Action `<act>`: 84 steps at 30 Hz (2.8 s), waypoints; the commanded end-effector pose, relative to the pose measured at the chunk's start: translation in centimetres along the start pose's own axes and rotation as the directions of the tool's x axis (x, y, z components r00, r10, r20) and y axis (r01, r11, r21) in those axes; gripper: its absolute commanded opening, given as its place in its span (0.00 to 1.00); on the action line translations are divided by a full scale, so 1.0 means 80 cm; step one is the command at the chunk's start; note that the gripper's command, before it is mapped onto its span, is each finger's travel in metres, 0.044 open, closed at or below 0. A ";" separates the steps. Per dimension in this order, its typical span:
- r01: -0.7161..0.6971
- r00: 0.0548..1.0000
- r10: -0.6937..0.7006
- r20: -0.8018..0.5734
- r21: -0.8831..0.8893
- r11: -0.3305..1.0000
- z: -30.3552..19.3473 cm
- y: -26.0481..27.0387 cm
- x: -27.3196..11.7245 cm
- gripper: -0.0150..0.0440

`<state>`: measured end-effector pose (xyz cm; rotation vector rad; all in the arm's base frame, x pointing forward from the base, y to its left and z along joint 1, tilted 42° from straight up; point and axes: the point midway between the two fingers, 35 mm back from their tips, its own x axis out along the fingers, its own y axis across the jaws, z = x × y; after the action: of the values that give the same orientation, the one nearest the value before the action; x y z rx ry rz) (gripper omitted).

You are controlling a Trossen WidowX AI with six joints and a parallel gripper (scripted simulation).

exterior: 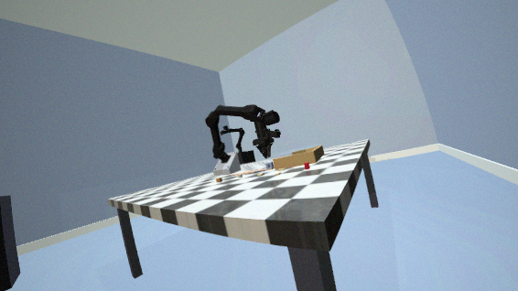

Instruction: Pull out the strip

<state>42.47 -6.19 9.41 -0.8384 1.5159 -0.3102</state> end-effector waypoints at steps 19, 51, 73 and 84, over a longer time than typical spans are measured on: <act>0.004 1.000 -0.004 -0.007 -0.005 1.000 0.000 -0.001 0.048 0.68; 0.001 1.000 -0.001 -0.006 -0.002 1.000 -0.025 0.016 0.033 0.25; 0.000 1.000 0.000 -0.010 -0.008 1.000 -0.097 0.065 0.003 0.25; -0.001 1.000 0.001 -0.012 -0.010 1.000 -0.140 0.092 0.005 0.25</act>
<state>30.79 -4.62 6.37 -0.8480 1.5302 -0.3047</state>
